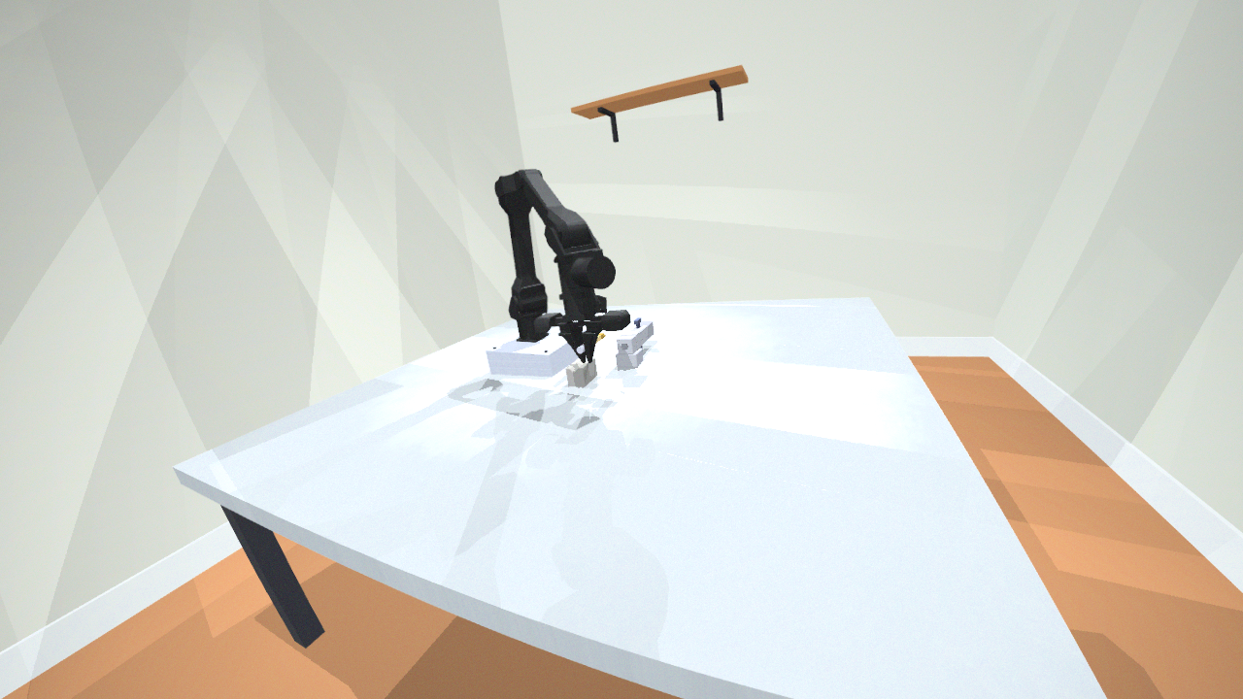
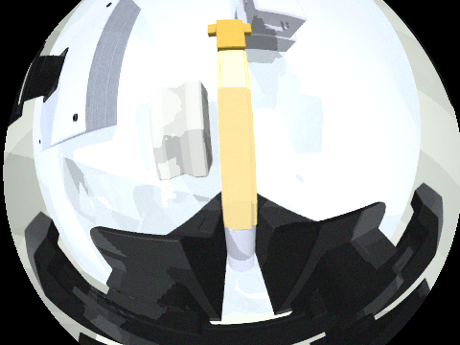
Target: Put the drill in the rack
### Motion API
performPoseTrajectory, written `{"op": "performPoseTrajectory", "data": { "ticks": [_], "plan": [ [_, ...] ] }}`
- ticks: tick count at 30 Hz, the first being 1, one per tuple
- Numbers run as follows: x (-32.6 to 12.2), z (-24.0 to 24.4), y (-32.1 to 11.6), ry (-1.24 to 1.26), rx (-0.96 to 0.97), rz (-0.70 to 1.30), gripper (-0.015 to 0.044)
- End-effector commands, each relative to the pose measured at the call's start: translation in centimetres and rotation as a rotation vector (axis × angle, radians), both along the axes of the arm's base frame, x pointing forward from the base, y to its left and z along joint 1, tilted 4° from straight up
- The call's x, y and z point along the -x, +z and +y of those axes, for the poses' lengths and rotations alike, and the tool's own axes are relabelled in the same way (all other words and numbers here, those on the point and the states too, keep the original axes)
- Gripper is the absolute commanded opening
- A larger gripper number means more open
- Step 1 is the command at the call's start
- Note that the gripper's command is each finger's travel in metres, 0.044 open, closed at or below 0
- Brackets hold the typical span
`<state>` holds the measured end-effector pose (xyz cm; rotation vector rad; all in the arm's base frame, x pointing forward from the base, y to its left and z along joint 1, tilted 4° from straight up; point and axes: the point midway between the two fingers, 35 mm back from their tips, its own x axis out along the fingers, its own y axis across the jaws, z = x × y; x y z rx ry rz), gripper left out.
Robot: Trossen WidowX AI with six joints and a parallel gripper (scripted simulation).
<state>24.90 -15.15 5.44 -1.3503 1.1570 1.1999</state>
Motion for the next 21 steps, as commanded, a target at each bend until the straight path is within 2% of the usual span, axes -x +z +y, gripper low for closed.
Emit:
{"op": "performPoseTrajectory", "data": {
  "ticks": [1,15,21],
  "plan": [
    [0.7,-0.2,0.0,0.005,0.0,-0.007,0.0],
    [3.7,-1.0,-0.3,0.005,0.001,-0.004,0.0],
    [3.6,-1.1,-1.5,0.005,0.001,-0.004,0.0]
  ]
}}
